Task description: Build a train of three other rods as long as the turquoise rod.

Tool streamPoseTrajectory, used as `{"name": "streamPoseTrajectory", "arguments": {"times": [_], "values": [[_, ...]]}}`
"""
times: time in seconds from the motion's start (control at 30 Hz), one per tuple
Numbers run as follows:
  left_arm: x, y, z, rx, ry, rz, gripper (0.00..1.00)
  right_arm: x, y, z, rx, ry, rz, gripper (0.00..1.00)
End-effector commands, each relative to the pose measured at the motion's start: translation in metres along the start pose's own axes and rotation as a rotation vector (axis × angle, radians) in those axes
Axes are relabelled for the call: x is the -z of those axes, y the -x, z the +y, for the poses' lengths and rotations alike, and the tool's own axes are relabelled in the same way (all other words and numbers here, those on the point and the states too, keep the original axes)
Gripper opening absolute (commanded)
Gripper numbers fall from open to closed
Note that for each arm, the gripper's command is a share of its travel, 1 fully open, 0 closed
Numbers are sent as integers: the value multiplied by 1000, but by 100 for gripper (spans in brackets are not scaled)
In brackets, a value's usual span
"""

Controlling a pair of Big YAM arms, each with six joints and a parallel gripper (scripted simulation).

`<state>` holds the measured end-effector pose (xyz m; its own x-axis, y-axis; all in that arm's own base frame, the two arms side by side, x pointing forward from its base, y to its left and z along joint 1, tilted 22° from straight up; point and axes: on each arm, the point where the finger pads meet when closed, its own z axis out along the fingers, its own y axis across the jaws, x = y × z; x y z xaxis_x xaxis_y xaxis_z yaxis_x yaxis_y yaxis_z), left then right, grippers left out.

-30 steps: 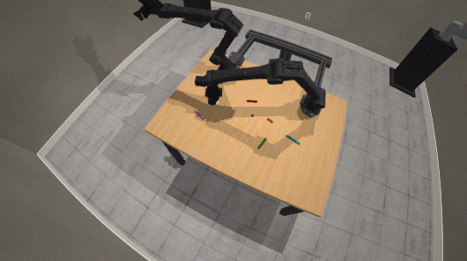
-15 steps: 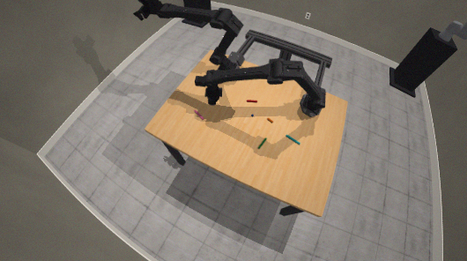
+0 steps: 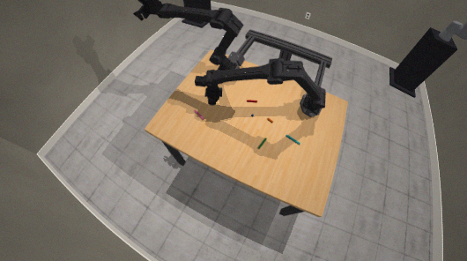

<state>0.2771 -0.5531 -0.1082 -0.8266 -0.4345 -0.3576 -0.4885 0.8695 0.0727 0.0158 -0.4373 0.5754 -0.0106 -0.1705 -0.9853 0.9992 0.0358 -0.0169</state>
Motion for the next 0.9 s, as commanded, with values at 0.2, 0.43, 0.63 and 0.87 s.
{"name": "streamPoseTrajectory", "arguments": {"times": [0.2,0.43,0.63,0.87], "values": [[6,-13,-17,0,-27,2,23,-3,46,-10,-12,-23,-87,100],[6,-13,-17,1,-28,2,23,-3,46,-10,-12,-23,-87,100],[3,-10,-21,7,-40,5,23,-3,46,-10,-12,-23,-87,100],[-21,3,-9,5,-6,1,23,-3,46,-10,-12,-23,-87,100]]}}
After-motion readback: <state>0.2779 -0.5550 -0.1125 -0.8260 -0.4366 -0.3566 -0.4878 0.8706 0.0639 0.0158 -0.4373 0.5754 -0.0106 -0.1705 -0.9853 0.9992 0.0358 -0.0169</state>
